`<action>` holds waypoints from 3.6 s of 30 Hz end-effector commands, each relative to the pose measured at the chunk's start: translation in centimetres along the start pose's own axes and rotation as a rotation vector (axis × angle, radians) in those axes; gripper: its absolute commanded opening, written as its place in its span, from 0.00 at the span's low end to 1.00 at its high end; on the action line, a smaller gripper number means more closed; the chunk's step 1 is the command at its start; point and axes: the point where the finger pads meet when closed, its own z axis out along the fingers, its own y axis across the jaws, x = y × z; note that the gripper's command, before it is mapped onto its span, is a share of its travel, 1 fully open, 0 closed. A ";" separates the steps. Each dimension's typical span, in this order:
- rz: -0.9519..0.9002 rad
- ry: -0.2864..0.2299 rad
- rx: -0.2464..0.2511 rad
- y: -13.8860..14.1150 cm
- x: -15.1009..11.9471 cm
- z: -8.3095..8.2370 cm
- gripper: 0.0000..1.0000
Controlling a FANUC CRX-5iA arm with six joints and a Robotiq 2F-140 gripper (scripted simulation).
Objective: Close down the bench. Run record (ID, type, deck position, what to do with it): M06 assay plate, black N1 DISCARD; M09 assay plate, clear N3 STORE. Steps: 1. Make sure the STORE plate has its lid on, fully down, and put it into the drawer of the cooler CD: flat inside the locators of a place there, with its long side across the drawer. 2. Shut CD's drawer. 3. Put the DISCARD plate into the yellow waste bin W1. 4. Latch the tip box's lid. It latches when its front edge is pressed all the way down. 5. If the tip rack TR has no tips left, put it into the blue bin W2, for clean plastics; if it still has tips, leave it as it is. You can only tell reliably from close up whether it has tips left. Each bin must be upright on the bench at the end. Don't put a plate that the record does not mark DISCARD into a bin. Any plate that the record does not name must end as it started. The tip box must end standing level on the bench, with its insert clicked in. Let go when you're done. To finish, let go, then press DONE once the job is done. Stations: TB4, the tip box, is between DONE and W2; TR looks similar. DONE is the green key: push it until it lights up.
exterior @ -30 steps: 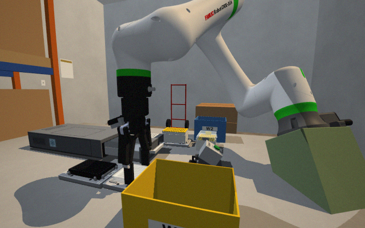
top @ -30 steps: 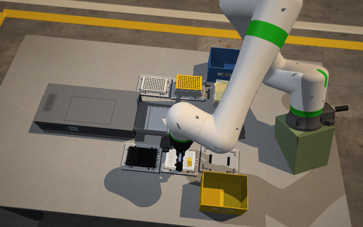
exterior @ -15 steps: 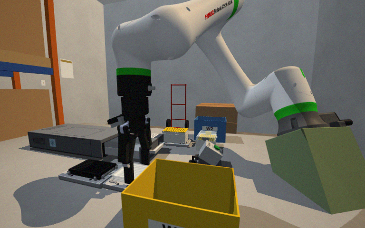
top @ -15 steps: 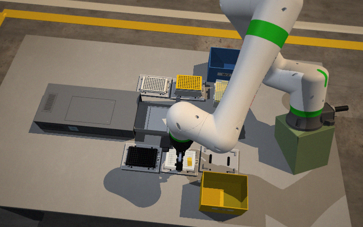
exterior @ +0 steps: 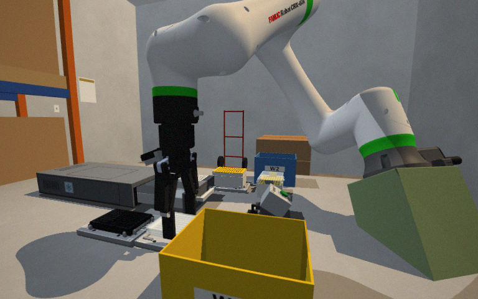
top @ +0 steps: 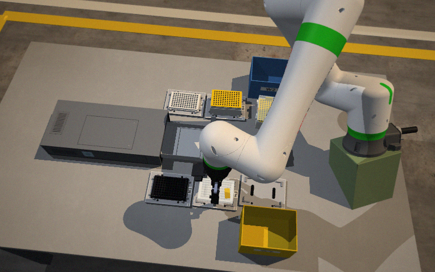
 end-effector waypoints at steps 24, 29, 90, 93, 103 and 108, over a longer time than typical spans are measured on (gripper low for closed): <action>0.000 0.001 0.001 0.0 0.1 -2.9 0.10; 0.000 0.001 0.001 0.0 0.1 -3.6 0.10; 0.000 0.001 0.001 0.0 0.0 -10.6 0.10; 0.000 0.001 0.001 0.0 0.0 -11.0 0.10; 0.000 0.001 0.001 0.0 0.0 -11.9 0.10; 0.000 0.002 0.001 0.0 0.0 -11.9 0.10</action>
